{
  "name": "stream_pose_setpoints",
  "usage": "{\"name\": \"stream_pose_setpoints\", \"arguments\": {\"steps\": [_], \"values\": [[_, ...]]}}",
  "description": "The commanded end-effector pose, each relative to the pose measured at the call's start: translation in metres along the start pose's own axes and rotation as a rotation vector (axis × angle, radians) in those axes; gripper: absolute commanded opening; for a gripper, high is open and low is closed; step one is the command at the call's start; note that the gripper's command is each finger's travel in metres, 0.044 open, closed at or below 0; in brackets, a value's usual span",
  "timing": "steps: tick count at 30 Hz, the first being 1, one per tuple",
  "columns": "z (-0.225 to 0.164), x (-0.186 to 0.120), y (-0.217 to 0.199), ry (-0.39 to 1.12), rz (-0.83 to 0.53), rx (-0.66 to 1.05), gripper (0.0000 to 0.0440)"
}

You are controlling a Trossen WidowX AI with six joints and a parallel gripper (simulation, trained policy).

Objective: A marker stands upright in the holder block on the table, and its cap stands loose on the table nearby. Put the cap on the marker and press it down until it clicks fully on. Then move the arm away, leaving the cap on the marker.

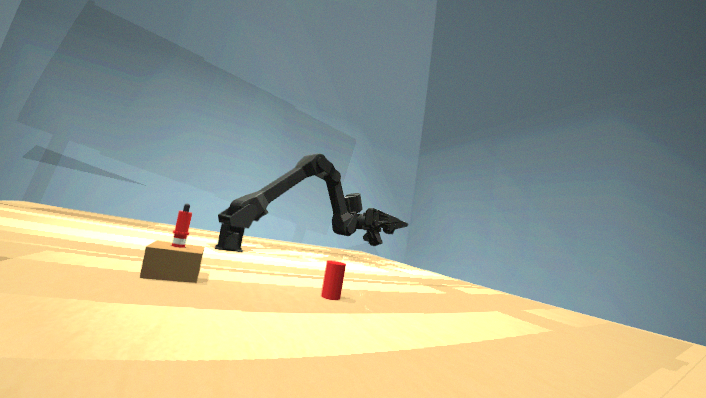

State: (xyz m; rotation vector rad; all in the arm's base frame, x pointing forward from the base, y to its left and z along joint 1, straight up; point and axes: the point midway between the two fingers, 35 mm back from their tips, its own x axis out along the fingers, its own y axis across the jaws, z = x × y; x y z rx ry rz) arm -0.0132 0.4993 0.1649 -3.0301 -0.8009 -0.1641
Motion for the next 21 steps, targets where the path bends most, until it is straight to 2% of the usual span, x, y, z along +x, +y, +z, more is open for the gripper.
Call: {"name": "stream_pose_setpoints", "arguments": {"steps": [1, 7, 21], "values": [[-0.002, 0.002, -0.001, 0.002, -0.003, -0.001, 0.0374], [-0.01, 0.019, -0.006, 0.015, -0.025, -0.034, 0.0232], [-0.032, 0.054, -0.023, 0.029, -0.114, -0.09, 0.0262]]}}
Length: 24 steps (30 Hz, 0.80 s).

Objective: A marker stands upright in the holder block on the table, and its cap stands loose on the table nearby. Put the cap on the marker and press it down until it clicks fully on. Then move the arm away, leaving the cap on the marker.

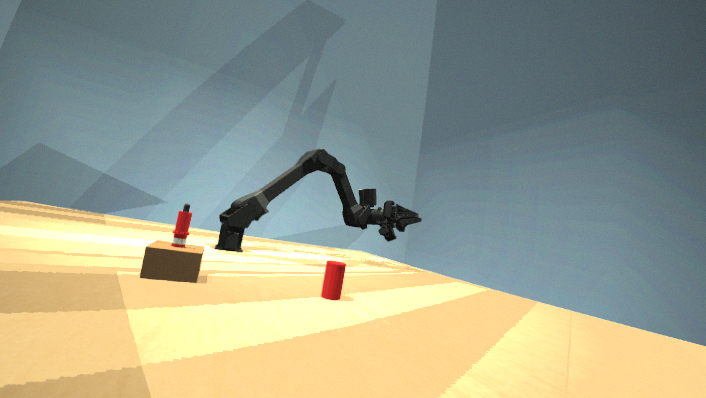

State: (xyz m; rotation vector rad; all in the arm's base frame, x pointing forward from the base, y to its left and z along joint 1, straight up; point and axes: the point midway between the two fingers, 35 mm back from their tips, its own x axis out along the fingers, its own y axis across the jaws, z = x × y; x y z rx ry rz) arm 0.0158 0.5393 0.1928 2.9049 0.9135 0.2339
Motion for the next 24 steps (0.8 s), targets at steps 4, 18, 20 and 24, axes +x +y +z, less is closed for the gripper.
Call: {"name": "stream_pose_setpoints", "arguments": {"steps": [4, 18, 20, 24], "values": [[-0.015, 0.016, -0.005, 0.004, -0.044, -0.005, 0.0273], [-0.034, 0.047, -0.01, -0.019, -0.137, -0.024, 0.0308], [-0.036, 0.052, -0.01, -0.025, -0.15, -0.025, 0.0313], [-0.04, 0.06, -0.01, -0.038, -0.175, -0.026, 0.0322]]}}
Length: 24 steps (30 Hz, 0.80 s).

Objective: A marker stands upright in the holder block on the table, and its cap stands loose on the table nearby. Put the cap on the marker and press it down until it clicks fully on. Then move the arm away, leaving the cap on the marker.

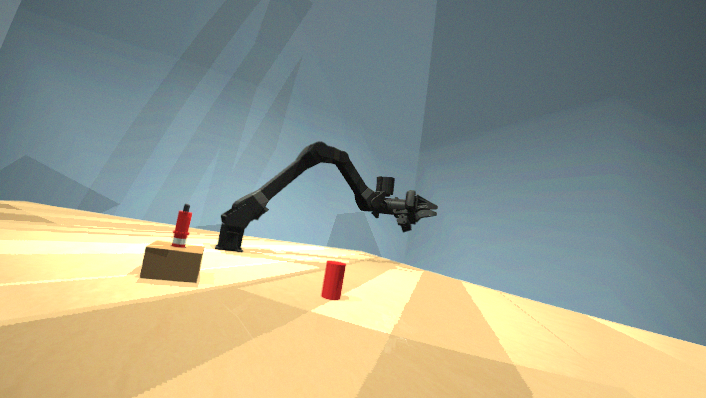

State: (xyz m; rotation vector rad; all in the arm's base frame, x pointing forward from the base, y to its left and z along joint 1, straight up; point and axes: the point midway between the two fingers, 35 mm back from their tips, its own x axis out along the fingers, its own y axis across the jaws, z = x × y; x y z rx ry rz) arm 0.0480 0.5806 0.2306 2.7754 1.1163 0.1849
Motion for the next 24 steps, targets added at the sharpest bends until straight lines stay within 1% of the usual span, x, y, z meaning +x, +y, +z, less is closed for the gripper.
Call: {"name": "stream_pose_setpoints", "arguments": {"steps": [1, 11, 24], "values": [[-0.007, 0.007, 0.003, -0.005, -0.021, 0.01, 0.0324], [-0.014, 0.026, 0.01, -0.049, -0.079, 0.017, 0.0339], [-0.018, 0.047, 0.025, -0.126, -0.143, 0.034, 0.0338]]}}
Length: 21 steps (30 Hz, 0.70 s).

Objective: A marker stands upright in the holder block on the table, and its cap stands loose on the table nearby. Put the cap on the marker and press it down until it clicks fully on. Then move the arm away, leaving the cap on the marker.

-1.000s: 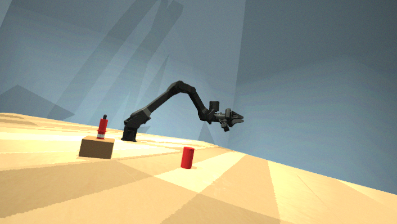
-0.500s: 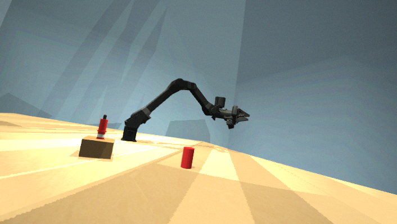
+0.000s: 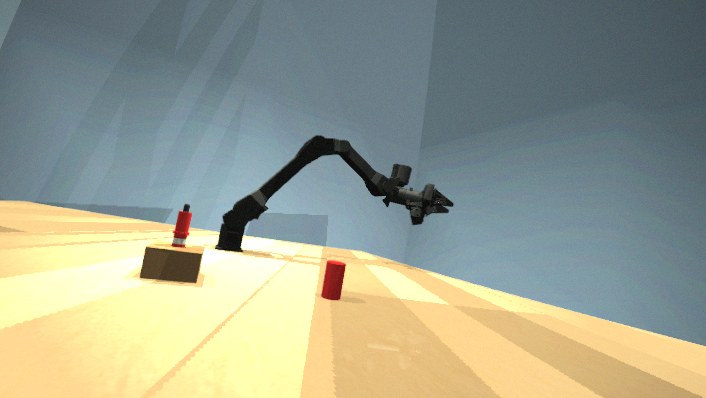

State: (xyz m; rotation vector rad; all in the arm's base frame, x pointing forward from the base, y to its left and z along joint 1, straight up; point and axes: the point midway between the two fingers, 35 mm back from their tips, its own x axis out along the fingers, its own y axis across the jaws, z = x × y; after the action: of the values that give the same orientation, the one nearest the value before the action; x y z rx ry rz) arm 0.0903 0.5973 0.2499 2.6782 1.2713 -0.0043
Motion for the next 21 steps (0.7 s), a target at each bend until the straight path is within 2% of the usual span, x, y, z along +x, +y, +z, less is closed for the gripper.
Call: {"name": "stream_pose_setpoints", "arguments": {"steps": [1, 21], "values": [[-0.005, 0.004, 0.006, -0.015, -0.016, 0.015, 0.0339], [-0.002, 0.027, 0.057, -0.174, -0.056, 0.006, 0.034]]}}
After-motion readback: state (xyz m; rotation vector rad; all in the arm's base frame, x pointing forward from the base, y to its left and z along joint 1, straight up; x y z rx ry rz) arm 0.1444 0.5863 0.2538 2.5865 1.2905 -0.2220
